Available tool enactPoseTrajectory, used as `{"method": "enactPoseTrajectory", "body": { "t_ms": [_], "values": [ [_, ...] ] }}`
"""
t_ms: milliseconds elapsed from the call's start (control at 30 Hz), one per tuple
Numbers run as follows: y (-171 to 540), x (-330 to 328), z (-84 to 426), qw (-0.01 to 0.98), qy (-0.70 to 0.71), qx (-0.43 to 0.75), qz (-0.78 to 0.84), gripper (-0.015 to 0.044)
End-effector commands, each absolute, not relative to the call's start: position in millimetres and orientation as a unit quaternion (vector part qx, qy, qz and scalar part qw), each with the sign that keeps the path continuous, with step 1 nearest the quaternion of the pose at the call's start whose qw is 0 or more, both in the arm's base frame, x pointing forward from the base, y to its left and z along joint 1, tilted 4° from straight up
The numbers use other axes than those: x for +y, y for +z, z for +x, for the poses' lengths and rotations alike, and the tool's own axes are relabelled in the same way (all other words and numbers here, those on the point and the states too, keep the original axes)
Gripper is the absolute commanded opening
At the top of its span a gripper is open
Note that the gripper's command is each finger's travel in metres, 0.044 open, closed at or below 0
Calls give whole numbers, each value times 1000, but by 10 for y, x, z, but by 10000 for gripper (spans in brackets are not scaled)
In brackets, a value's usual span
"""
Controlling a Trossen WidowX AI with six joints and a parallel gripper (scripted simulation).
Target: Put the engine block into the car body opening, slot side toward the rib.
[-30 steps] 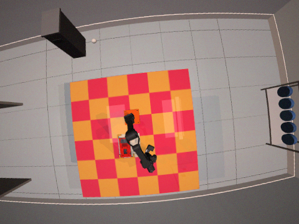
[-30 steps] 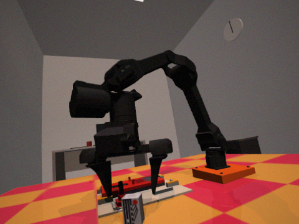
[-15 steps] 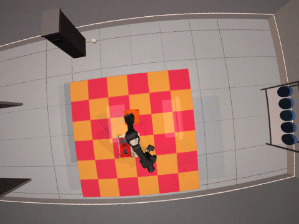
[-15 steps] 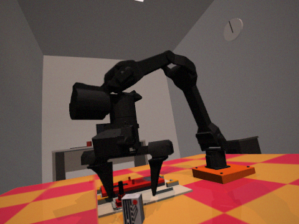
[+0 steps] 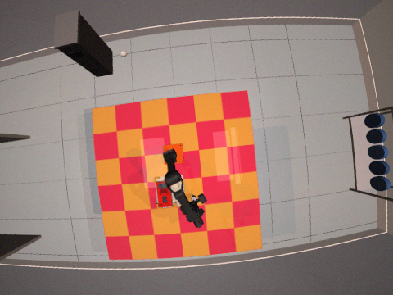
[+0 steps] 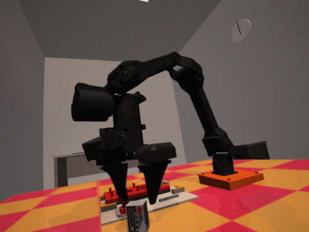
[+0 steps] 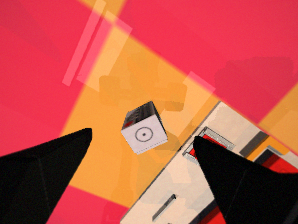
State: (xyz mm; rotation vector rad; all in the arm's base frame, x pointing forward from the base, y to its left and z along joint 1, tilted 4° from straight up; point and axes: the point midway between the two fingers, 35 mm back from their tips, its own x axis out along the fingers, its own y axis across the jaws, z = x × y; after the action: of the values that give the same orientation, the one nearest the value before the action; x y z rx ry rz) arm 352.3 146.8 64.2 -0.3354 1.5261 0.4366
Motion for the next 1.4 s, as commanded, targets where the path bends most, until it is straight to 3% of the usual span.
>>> {"method": "enactPoseTrajectory", "body": {
  "t_ms": [0, 667, 1367],
  "values": [
    [660, 1466, 3523, 696, 154, 693, -108, 440],
    [735, 1463, 3524, 691, -91, 704, 135, 440],
    [810, 1456, 3523, 597, -337, 625, 373, 440]
  ]
}}
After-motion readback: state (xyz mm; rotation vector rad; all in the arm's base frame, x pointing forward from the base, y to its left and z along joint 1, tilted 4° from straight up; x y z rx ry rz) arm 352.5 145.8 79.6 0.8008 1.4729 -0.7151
